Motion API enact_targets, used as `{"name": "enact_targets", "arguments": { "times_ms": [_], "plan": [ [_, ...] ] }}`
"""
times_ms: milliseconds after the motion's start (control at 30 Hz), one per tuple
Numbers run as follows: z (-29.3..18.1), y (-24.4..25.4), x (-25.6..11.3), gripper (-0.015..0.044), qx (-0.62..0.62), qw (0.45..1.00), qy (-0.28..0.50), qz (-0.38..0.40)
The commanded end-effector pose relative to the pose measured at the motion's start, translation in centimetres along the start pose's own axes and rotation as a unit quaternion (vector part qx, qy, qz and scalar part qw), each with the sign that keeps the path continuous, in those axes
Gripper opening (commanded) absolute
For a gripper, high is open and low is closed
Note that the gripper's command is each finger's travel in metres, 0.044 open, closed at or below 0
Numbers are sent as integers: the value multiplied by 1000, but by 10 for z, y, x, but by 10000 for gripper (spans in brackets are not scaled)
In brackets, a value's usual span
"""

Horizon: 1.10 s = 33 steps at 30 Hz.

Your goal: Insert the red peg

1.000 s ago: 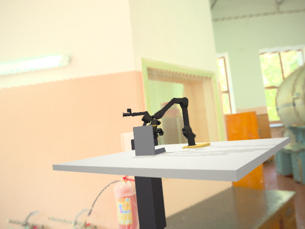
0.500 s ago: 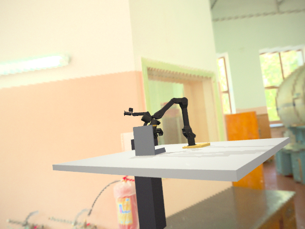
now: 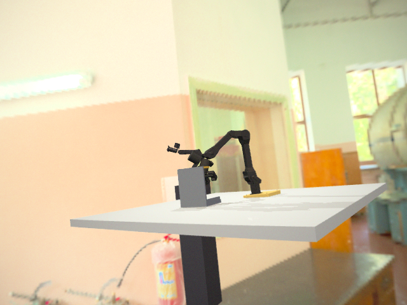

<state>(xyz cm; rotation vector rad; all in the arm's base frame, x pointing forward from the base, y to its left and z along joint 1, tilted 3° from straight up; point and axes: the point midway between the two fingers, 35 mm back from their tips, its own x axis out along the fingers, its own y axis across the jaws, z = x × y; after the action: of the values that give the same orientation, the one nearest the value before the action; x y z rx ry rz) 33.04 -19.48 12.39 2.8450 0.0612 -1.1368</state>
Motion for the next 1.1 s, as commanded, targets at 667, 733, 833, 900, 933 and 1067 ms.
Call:
{"name": "enact_targets", "arguments": {
  "times_ms": [667, 733, 833, 900, 933, 1067],
  "plan": [
    [-11, 4, 7, 0, -1, 1000, 3, 3],
    [-11, 4, 8, 0, -1, 1000, 3, 3],
    [-12, 5, 9, 0, -1, 1000, 3, 3],
    [-13, 6, 9, 0, -1, 1000, 3, 3],
    [-13, 6, 9, 0, -1, 1000, 3, 3],
    [-13, 7, 10, 0, -1, 1000, 3, 3]
  ]
}}
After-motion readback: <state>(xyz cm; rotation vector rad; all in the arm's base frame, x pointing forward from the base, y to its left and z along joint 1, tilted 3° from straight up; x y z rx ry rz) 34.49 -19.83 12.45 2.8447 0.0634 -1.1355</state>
